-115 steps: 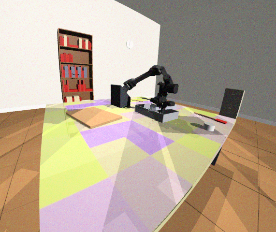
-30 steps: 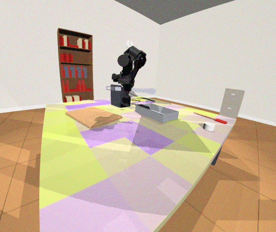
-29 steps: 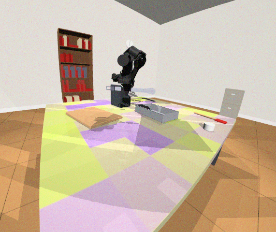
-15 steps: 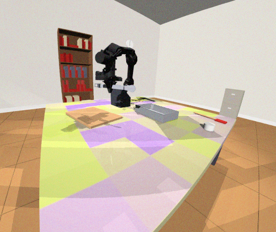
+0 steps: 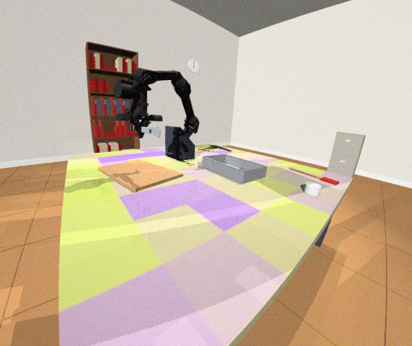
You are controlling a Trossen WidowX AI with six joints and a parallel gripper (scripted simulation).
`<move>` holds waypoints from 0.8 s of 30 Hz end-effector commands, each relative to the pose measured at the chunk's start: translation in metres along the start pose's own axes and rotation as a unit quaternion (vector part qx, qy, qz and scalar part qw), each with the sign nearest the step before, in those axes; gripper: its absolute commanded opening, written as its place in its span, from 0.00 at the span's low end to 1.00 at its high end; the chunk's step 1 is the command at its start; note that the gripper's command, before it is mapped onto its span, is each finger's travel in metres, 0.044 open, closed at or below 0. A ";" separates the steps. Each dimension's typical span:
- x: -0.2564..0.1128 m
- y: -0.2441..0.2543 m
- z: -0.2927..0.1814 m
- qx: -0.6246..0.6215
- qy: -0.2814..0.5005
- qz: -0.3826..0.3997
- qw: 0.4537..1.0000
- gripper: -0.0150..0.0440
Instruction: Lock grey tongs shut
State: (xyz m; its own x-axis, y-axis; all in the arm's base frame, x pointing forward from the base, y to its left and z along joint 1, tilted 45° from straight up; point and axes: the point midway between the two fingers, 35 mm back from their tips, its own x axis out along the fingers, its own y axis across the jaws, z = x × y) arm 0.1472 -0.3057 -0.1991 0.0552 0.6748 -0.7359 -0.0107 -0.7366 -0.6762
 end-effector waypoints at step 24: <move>0.026 0.013 0.043 0.050 0.292 -0.031 0.955 0.00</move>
State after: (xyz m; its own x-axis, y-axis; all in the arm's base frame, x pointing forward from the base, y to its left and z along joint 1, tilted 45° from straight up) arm 0.1087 -0.2979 -0.2260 0.4722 0.6204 -0.6262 -0.0920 -0.6718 -0.7350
